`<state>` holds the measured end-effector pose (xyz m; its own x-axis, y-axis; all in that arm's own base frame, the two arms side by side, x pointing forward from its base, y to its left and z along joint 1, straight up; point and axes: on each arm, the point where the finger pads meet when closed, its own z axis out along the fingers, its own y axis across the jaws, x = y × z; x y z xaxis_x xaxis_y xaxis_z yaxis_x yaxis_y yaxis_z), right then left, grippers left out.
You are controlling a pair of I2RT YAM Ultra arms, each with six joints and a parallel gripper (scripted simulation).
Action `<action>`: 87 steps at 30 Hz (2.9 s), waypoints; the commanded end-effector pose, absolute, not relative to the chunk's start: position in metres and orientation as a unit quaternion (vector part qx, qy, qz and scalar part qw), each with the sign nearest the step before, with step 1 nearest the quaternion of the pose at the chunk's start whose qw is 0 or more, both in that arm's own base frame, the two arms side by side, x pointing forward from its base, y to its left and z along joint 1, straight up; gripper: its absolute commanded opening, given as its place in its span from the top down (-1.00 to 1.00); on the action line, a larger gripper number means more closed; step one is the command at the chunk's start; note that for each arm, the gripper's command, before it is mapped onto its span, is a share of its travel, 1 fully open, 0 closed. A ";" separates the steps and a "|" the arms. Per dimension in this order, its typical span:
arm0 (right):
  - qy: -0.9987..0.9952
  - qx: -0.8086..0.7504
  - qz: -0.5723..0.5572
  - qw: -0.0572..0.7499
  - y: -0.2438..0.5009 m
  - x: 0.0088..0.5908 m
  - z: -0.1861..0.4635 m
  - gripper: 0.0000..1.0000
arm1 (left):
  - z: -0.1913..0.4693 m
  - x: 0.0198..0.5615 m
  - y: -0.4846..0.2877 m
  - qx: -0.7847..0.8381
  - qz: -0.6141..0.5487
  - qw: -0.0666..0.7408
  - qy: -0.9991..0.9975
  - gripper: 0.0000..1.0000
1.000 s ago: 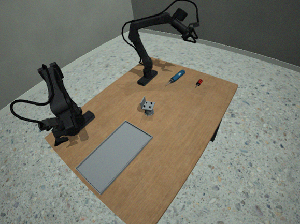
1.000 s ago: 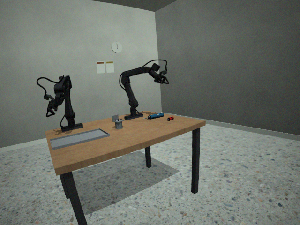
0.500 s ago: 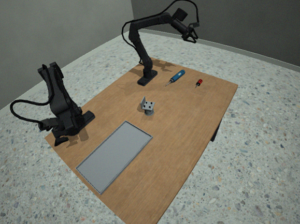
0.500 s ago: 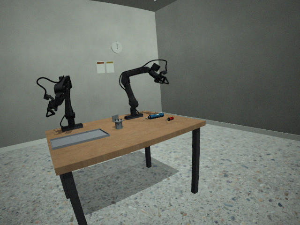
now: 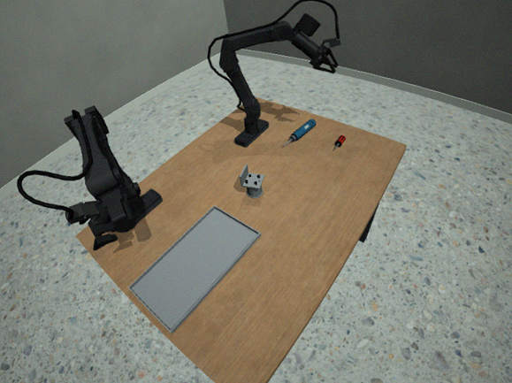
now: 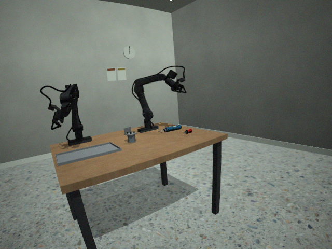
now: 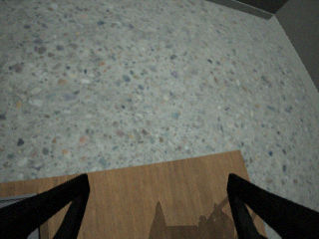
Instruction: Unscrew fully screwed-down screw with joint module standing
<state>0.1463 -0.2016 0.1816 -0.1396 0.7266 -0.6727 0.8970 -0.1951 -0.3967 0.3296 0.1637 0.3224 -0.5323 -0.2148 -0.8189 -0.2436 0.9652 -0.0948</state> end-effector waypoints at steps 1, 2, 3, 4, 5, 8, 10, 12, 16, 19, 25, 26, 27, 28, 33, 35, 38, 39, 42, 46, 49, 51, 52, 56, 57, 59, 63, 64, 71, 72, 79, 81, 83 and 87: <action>0.625 0.648 -0.423 0.106 -0.203 0.147 0.184 -1.00 | 0.328 0.330 0.164 -0.129 0.018 0.472 0.872 -0.65; 0.625 0.648 -0.423 0.106 -0.203 0.147 0.184 -1.00 | 0.328 0.330 0.164 -0.129 0.018 0.472 0.872 -0.65; 0.625 0.648 -0.423 0.106 -0.203 0.147 0.184 -1.00 | 0.328 0.330 0.164 -0.129 0.018 0.472 0.872 -0.65; 0.625 0.648 -0.423 0.106 -0.203 0.147 0.184 -1.00 | 0.328 0.330 0.164 -0.129 0.018 0.472 0.872 -0.65; 0.625 0.648 -0.423 0.106 -0.203 0.147 0.184 -1.00 | 0.328 0.330 0.164 -0.129 0.018 0.472 0.872 -0.30; 0.625 0.648 -0.423 0.106 -0.203 0.147 0.184 -1.00 | 0.328 0.330 0.164 -0.129 0.018 0.472 0.872 -0.30; 0.625 0.648 -0.423 0.106 -0.203 0.147 0.184 -1.00 | 0.328 0.330 0.164 -0.129 0.018 0.472 0.872 -0.30; 0.625 0.648 -0.423 0.106 -0.203 0.147 0.184 -1.00 | 0.328 0.330 0.164 -0.129 0.018 0.472 0.872 -0.30; 0.625 0.648 -0.423 0.106 -0.203 0.147 0.184 -1.00 | 0.328 0.330 0.164 -0.129 0.018 0.472 0.872 -0.30; 0.625 0.648 -0.423 0.106 -0.203 0.147 0.184 -1.00 | 0.328 0.330 0.164 -0.129 0.018 0.472 0.872 -0.30; 0.625 0.648 -0.423 0.106 -0.203 0.147 0.184 -1.00 | 0.289 0.328 0.162 -0.178 -0.008 0.422 0.889 -0.30; 0.625 0.648 -0.423 0.106 -0.203 0.147 0.184 -1.00 | 0.283 0.328 0.162 -0.189 -0.012 0.415 0.890 -0.30; 0.625 0.648 -0.423 0.106 -0.203 0.147 0.184 -1.00 | 0.278 0.327 0.162 -0.199 -0.016 0.407 0.891 -0.30; 0.625 0.648 -0.423 0.106 -0.203 0.147 0.184 -1.00 | 0.273 0.326 0.163 -0.210 -0.020 0.400 0.892 -0.30; 0.625 0.648 -0.423 0.106 -0.203 0.147 0.184 -1.00 | 0.247 0.322 0.163 -0.261 -0.039 0.362 0.894 -0.30; 0.625 0.648 -0.423 0.106 -0.203 0.147 0.184 -1.00 | 0.264 0.326 0.168 -0.258 -0.032 0.381 0.887 -0.30; 0.625 0.648 -0.423 0.106 -0.203 0.147 0.184 -1.00 | 0.264 0.324 0.166 -0.254 -0.032 0.386 0.886 -0.30; 0.625 0.648 -0.423 0.106 -0.203 0.147 0.184 -1.00 | 0.254 0.317 0.160 -0.266 -0.037 0.370 0.889 -0.30; 0.625 0.648 -0.423 0.106 -0.203 0.147 0.184 -1.00 | 0.227 0.317 0.161 -0.301 -0.048 0.331 0.893 -0.30; 0.625 0.648 -0.423 0.106 -0.203 0.147 0.184 -1.00 | 0.208 0.310 0.160 -0.342 -0.055 0.298 0.889 -0.30; 0.625 0.648 -0.423 0.106 -0.203 0.147 0.184 -1.00 | 0.193 0.306 0.159 -0.370 -0.061 0.274 0.886 -0.30; 0.625 0.648 -0.423 0.106 -0.203 0.147 0.184 -1.00 | 0.189 0.304 0.159 -0.381 -0.063 0.265 0.883 -0.30; 0.625 0.648 -0.423 0.106 -0.203 0.147 0.184 -1.00 | 0.204 0.310 0.164 -0.378 -0.059 0.285 0.879 -0.30; 0.625 0.648 -0.423 0.106 -0.203 0.147 0.184 -1.00 | 0.194 0.301 0.156 -0.385 -0.061 0.272 0.880 -0.30; 0.625 0.648 -0.423 0.106 -0.203 0.147 0.184 -1.00 | 0.184 0.299 0.156 -0.396 -0.062 0.256 0.880 -0.30; 0.625 0.648 -0.423 0.106 -0.203 0.147 0.184 -1.00 | 0.171 0.296 0.155 -0.416 -0.063 0.233 0.877 -0.30; 0.625 0.648 -0.423 0.106 -0.203 0.147 0.184 -1.00 | 0.154 0.286 0.152 -0.454 -0.063 0.200 0.866 -0.30; 0.625 0.648 -0.423 0.106 -0.203 0.147 0.184 -1.00 | 0.150 0.284 0.152 -0.463 -0.062 0.191 0.863 -0.30; 0.625 0.648 -0.423 0.106 -0.203 0.147 0.184 -1.00 | 0.150 0.284 0.154 -0.484 -0.064 0.192 0.851 -0.30; 0.625 0.648 -0.423 0.106 -0.203 0.147 0.184 -1.00 | 0.150 0.284 0.154 -0.484 -0.064 0.192 0.851 -0.30; 0.625 0.648 -0.423 0.106 -0.203 0.147 0.184 -1.00 | 0.111 0.258 0.141 -0.545 -0.048 0.110 0.830 -0.30; 0.625 0.648 -0.423 0.106 -0.203 0.147 0.184 -1.00 | 0.104 0.252 0.140 -0.562 -0.044 0.094 0.821 -0.30; 0.625 0.648 -0.423 0.106 -0.203 0.147 0.184 -1.00 | 0.096 0.247 0.138 -0.576 -0.040 0.077 0.813 -0.30; 0.625 0.648 -0.423 0.106 -0.203 0.147 0.184 -1.00 | 0.108 0.254 0.144 -0.583 -0.040 0.096 0.805 -0.30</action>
<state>0.1463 -0.2015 0.1815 -0.1394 0.7268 -0.6725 0.8970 -0.1950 -0.3967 0.2501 0.1392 0.0992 -0.3417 -0.9357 -0.0872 -0.9197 0.3521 -0.1740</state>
